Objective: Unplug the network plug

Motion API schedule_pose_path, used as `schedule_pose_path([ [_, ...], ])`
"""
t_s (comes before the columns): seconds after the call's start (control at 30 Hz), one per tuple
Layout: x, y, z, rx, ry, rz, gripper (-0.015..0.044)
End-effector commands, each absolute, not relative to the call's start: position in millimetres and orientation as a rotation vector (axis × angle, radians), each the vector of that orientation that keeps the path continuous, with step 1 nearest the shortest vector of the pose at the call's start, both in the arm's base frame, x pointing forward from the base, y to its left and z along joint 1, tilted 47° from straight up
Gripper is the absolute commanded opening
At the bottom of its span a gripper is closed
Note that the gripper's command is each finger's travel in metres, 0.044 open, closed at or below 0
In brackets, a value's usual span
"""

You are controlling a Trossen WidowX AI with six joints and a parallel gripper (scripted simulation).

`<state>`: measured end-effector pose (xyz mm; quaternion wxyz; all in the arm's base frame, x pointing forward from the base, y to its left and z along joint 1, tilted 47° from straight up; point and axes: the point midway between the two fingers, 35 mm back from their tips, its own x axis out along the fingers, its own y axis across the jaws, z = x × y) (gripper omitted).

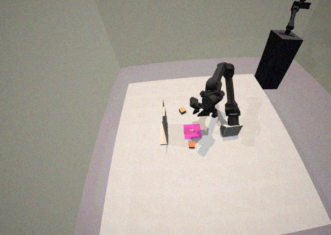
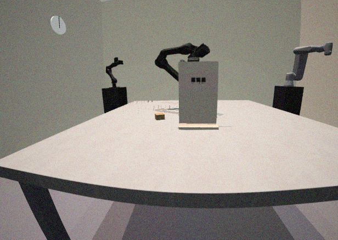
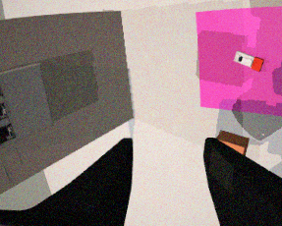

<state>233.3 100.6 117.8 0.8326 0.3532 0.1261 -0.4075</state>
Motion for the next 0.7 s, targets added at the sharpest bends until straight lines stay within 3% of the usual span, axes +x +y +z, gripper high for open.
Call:
schedule_pose_path([
  [0.0, 231, 109, 126, 0.752, 0.264, -0.862, 0.0156],
  [0.23, 228, 118, 138, 0.752, 0.256, -0.86, 0.0156],
  [0.57, 228, 118, 138, 0.752, 0.256, -0.86, 0.0419],
  [0.67, 228, 118, 138, 0.752, 0.256, -0.86, 0.044],
])
